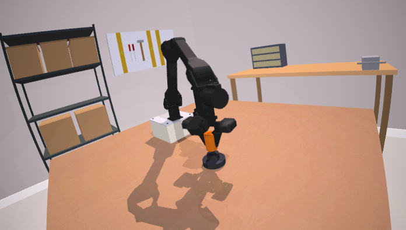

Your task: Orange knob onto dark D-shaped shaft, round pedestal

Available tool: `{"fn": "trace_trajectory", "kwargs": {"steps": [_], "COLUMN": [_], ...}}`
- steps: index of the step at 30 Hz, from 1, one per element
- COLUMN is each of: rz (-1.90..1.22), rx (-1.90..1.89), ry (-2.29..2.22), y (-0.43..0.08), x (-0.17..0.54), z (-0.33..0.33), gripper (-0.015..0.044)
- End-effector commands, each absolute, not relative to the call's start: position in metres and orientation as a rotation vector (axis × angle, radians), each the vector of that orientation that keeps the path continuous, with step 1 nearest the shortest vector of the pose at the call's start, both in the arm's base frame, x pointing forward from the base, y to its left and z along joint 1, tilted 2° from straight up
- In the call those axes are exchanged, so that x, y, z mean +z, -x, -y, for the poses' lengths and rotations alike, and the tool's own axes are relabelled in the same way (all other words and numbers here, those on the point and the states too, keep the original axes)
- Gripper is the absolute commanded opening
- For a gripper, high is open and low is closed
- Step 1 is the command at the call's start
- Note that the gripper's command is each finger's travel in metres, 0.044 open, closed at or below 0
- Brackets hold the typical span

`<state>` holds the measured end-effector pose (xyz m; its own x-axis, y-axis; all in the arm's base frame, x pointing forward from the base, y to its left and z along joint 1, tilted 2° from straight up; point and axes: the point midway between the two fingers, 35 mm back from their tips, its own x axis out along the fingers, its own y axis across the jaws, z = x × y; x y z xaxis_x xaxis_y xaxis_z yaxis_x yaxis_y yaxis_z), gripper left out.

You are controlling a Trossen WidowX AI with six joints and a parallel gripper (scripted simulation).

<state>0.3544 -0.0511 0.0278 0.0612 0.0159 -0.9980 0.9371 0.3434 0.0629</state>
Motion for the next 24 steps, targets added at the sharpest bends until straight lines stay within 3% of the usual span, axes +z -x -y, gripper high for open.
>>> {"fn": "trace_trajectory", "kwargs": {"steps": [1,24], "rz": [-1.309,-1.232], "rx": [-0.904,-1.056], "ry": [-0.984,-1.145], "y": [-0.3528,-0.3529], "x": [0.0265,0.0331], "z": [0.0509,0.0508], "gripper": [0.0,0.0]}}
